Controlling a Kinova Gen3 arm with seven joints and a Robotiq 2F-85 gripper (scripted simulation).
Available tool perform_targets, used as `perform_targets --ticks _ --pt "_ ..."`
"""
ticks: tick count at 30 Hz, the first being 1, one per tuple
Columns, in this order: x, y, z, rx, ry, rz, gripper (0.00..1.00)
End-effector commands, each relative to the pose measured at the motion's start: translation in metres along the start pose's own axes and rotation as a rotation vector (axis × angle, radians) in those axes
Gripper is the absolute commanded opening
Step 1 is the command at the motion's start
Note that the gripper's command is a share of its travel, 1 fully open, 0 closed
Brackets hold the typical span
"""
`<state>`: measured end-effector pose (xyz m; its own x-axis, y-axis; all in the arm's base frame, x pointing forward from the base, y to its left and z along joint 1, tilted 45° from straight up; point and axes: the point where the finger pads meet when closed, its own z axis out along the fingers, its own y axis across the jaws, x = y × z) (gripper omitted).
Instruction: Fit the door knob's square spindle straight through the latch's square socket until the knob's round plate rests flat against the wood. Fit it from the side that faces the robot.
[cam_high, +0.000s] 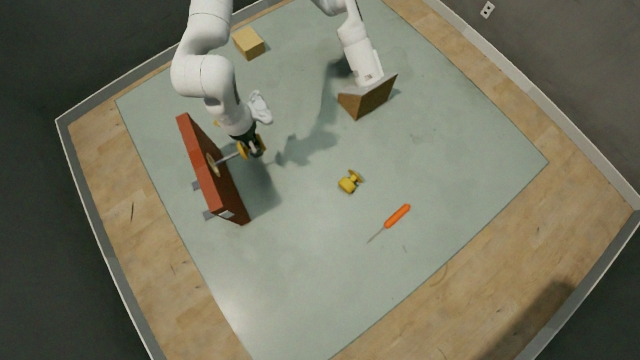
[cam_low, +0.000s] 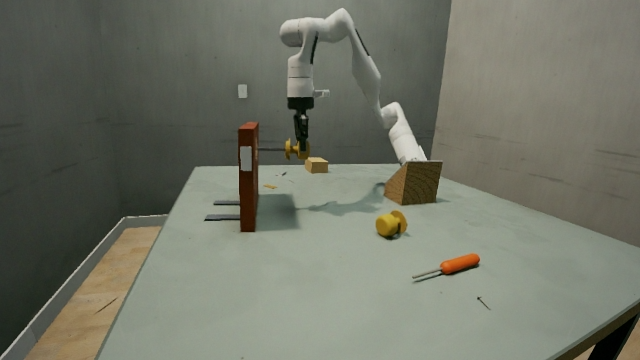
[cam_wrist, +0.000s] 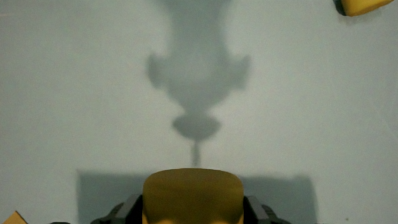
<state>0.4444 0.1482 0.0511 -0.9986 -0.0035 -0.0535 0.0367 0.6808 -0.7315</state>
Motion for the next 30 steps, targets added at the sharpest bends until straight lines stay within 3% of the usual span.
perform_targets --ticks 1,30 --pt "-0.0042 -0.0033 0.0007 0.010 -0.003 -0.007 0.63" --pt "-0.0108 -0.0037 0.0001 0.010 -0.005 -0.007 0.63"
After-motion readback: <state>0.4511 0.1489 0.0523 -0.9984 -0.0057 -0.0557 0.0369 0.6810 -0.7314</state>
